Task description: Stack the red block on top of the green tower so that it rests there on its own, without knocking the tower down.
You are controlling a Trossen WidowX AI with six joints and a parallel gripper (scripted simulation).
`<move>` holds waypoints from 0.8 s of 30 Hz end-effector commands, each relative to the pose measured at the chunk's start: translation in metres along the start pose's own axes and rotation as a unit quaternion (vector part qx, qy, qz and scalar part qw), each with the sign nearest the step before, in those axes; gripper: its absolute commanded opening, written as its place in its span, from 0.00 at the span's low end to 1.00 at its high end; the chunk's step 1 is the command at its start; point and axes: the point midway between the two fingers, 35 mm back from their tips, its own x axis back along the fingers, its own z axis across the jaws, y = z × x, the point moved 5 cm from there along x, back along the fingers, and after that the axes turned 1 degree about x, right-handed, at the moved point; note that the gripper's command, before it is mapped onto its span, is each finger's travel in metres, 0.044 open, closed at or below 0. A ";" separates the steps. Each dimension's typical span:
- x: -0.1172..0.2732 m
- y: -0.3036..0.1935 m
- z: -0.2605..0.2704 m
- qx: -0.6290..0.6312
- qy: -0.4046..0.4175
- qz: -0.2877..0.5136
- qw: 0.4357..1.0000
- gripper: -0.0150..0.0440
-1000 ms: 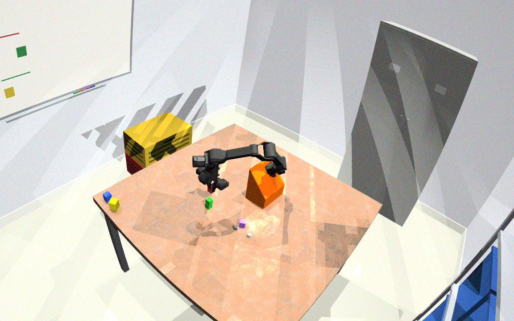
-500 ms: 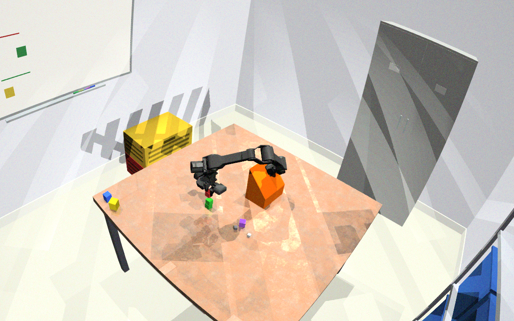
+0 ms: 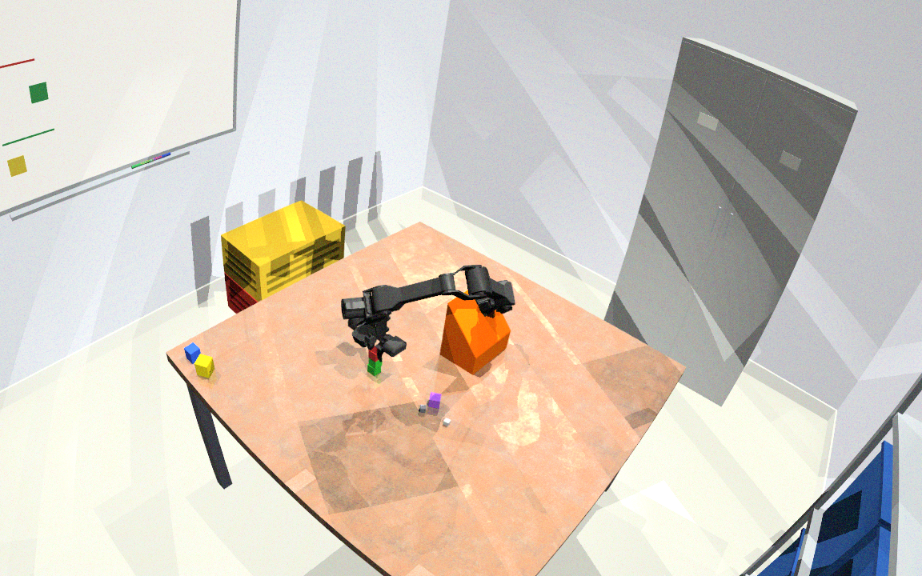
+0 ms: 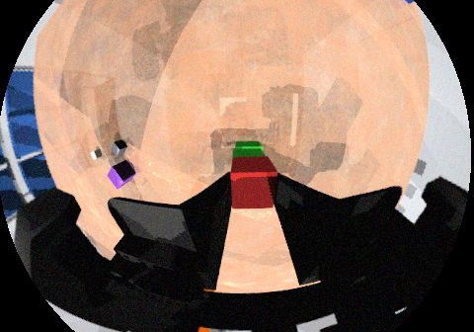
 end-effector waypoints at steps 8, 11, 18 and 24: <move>-0.003 -0.002 0.001 -0.004 0.003 0.002 1.000 0.25; -0.003 -0.002 0.001 -0.004 0.003 0.002 1.000 0.25; -0.004 -0.002 0.001 -0.004 0.003 0.002 1.000 0.25; -0.004 -0.002 0.001 -0.004 0.003 0.002 1.000 0.25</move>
